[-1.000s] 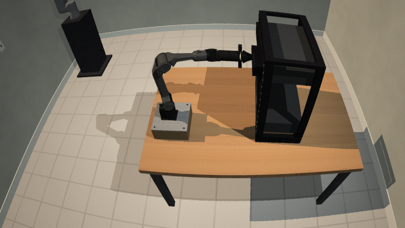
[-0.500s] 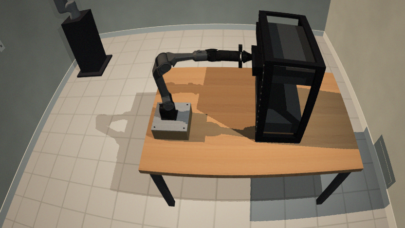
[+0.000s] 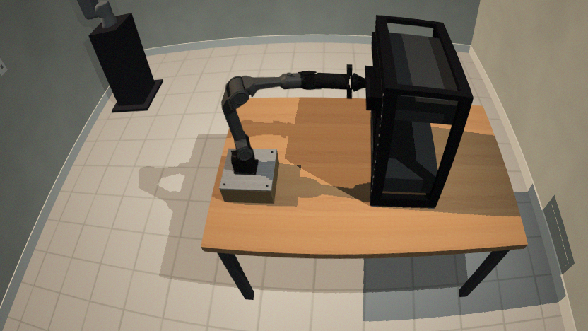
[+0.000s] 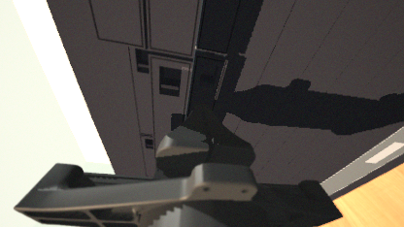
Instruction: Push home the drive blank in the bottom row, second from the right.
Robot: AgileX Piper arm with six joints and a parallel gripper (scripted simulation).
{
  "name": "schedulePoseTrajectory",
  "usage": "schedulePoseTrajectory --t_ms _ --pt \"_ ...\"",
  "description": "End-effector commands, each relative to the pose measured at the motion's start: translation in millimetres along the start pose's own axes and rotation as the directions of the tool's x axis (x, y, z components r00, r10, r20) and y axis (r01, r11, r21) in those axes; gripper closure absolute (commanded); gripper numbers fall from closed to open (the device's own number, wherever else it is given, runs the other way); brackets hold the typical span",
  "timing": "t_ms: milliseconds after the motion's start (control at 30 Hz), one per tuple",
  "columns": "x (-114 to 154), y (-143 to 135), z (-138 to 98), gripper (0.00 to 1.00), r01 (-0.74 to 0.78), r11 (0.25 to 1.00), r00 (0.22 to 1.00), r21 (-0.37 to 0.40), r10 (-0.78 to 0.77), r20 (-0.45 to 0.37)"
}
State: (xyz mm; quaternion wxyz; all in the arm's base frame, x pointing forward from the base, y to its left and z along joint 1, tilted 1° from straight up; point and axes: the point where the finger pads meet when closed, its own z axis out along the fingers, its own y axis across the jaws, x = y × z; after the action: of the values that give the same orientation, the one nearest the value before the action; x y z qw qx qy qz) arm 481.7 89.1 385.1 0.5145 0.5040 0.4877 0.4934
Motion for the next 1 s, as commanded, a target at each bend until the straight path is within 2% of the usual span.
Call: schedulePoseTrajectory --t_ms 0,967 --pt "0.6 -3.3 3.4 1.0 0.002 1.0 1.0 0.006 -0.002 -0.001" --pt "0.7 -4.5 7.6 1.0 0.002 1.0 1.0 0.006 -0.002 -0.001"
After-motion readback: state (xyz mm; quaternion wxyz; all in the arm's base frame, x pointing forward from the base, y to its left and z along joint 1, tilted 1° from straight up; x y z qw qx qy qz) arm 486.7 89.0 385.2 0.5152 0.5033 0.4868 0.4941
